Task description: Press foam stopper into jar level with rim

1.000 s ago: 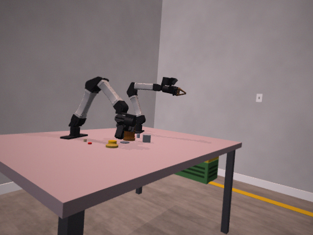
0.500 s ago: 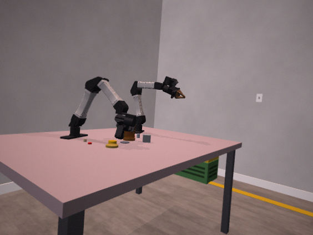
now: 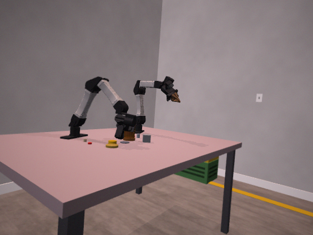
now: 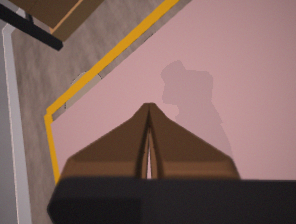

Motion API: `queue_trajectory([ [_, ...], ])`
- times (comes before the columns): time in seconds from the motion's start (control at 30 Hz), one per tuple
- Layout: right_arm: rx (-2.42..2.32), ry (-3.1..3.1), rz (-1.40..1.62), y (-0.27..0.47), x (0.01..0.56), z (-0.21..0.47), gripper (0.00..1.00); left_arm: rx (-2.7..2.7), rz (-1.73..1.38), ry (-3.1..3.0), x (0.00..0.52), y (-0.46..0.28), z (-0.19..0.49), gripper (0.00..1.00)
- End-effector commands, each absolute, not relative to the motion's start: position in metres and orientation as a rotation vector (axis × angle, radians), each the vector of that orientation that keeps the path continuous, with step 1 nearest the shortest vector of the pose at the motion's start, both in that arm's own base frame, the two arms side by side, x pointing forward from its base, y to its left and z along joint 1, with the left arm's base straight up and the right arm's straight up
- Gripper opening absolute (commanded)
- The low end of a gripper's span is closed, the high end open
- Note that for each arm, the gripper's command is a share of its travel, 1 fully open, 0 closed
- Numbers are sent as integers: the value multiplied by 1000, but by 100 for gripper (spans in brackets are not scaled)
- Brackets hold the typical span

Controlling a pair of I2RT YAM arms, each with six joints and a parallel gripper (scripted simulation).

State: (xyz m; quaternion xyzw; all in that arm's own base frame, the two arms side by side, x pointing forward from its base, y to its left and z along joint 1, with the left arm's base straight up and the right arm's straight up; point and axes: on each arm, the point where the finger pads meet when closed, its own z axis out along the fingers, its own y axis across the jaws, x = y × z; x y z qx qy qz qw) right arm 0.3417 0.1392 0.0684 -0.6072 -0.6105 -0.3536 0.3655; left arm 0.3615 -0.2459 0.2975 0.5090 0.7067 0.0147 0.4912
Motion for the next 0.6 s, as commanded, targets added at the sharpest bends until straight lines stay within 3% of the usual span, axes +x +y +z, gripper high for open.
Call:
queue_trajectory([
  [0.0,-1518,-1648,-1024,138,357,91,64,1369,61,1686,353,-262,292,0],
  [0.57,-1518,-1648,-1024,138,357,91,64,1898,62,1435,286,-340,253,0],
])
